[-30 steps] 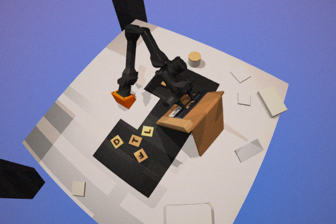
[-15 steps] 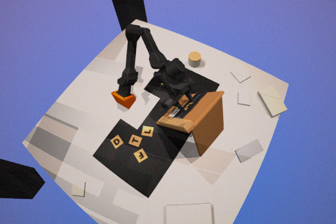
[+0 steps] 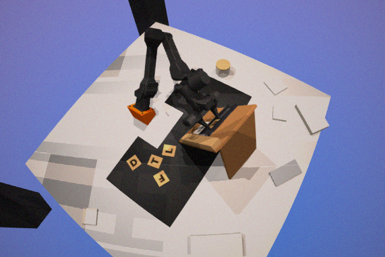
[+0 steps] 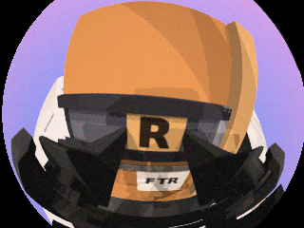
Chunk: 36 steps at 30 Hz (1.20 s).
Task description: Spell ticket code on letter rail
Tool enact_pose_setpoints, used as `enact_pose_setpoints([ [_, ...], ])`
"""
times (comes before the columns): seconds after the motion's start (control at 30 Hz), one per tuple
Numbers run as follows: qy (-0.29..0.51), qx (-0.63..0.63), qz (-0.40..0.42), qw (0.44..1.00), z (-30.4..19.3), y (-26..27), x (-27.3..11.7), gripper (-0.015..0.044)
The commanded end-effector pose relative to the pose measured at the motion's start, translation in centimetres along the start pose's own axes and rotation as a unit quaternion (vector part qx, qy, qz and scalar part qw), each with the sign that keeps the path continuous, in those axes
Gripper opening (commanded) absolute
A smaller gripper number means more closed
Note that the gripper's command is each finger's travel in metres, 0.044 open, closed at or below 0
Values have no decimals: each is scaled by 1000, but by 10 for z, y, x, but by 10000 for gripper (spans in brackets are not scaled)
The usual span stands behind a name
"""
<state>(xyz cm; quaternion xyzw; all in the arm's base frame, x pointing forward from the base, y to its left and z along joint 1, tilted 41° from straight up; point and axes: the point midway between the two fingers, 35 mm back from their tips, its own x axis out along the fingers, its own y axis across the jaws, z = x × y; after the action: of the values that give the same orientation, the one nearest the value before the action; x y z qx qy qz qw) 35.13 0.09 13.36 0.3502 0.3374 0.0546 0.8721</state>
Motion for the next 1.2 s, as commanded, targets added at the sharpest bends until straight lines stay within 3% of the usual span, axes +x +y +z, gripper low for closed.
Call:
enact_pose_setpoints([
  [0.0, 2, -2, 1, 1000, -2, -4, 0, 0],
  [1.17, 2, -2, 0, 1000, -1, -29, 0, 0],
])
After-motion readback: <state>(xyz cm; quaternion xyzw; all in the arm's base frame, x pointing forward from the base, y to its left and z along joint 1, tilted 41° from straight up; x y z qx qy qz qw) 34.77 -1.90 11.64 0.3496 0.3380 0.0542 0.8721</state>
